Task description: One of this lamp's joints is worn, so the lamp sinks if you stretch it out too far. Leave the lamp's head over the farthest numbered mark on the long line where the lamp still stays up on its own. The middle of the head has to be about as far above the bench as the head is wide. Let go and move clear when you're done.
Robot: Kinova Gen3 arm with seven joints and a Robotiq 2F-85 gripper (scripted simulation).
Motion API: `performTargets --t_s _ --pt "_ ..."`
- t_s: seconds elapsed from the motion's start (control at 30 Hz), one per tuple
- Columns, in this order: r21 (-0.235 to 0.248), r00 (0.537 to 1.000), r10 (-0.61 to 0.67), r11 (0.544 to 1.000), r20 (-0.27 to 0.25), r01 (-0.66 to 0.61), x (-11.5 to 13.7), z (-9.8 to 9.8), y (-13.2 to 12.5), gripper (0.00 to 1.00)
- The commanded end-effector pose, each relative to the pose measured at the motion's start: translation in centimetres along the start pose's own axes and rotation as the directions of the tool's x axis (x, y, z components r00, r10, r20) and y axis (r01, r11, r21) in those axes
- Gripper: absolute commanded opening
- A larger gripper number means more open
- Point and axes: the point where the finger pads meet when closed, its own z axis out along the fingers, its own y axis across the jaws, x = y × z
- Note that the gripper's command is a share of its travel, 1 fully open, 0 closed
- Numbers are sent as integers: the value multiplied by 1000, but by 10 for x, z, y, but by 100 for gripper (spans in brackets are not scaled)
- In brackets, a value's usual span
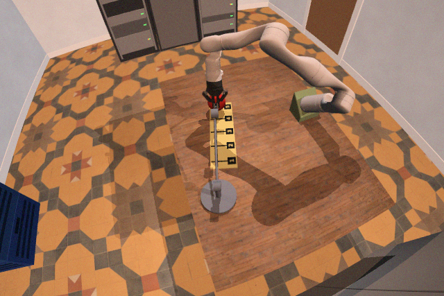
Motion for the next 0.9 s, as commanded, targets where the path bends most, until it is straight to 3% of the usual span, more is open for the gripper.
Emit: performTargets --t_s 0.0,0.87 --pt "6 1000 -20 1000 6 20 -16 -5 -5 0" --pt "3 1000 -14 1000 0 14 -46 -16 -4 0"
